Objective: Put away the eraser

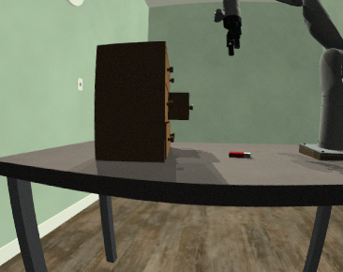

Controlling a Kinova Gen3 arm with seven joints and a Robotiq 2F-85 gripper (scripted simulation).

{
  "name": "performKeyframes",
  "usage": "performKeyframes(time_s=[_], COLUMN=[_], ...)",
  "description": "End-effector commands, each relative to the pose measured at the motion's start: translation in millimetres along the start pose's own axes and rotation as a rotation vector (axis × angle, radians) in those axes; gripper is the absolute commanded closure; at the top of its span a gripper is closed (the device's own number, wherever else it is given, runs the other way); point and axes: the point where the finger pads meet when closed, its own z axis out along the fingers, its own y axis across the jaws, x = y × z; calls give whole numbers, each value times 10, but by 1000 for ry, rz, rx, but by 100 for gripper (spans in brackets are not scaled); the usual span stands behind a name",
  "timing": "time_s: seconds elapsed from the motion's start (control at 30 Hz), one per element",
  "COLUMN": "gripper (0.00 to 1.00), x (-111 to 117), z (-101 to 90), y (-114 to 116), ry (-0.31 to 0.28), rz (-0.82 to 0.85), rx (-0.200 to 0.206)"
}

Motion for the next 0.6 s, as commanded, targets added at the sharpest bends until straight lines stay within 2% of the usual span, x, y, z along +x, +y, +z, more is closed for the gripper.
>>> performKeyframes(time_s=[0.0,0.3,0.57], gripper=[0,0,0], x=[200,685,776], z=[7,8,9], y=[-22,164,199], ry=[3,3,3], rz=[-24,-24,-24], rx=[13,13,13])
